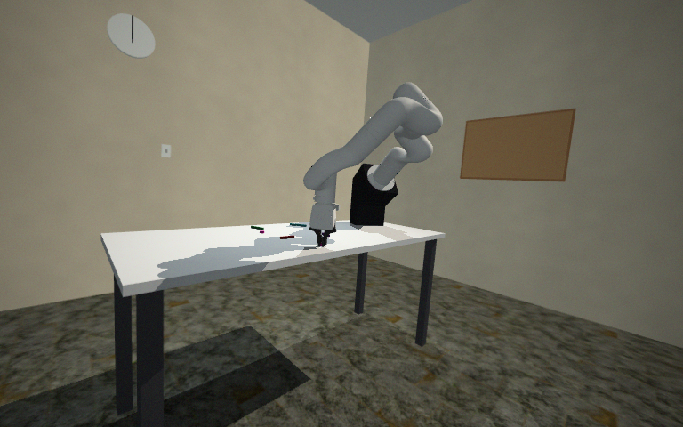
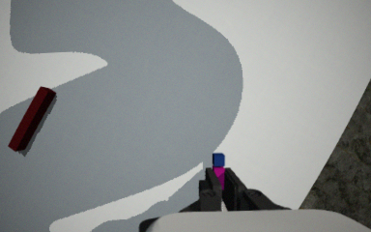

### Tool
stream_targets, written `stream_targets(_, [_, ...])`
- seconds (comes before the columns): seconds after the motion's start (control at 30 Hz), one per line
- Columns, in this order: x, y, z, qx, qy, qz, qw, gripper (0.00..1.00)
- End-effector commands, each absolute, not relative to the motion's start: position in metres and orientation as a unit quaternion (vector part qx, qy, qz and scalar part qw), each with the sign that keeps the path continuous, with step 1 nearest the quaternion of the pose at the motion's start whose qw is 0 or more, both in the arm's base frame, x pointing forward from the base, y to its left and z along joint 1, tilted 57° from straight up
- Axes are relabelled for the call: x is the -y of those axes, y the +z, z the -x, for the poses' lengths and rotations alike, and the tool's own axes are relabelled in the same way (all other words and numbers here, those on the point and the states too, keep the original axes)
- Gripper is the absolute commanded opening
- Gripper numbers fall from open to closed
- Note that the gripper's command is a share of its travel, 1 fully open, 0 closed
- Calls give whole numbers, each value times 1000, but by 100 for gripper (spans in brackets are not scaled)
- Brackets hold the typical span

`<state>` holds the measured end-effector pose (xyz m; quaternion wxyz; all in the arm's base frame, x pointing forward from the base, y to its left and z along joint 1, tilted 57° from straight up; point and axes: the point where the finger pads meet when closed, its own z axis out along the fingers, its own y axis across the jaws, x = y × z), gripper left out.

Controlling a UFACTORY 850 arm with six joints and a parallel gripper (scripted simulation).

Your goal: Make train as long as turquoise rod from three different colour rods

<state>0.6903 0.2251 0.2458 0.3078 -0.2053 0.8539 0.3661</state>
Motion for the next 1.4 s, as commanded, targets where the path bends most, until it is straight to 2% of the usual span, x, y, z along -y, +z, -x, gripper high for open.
stream_targets(0.0, [-225, 246, -691, -854, 366, 205, 308, 4])
stream_targets(1.03, [-225, 246, -691, -854, 366, 205, 308, 4])
stream_targets(1.07, [-225, 246, -691, -854, 366, 205, 308, 8])
stream_targets(1.13, [-225, 246, -691, -854, 366, 205, 308, 8])
stream_targets(1.17, [-225, 246, -691, -854, 366, 205, 308, 12])
stream_targets(1.33, [-225, 246, -691, -854, 366, 205, 308, 16])
stream_targets(1.37, [-225, 246, -691, -854, 366, 205, 308, 20])
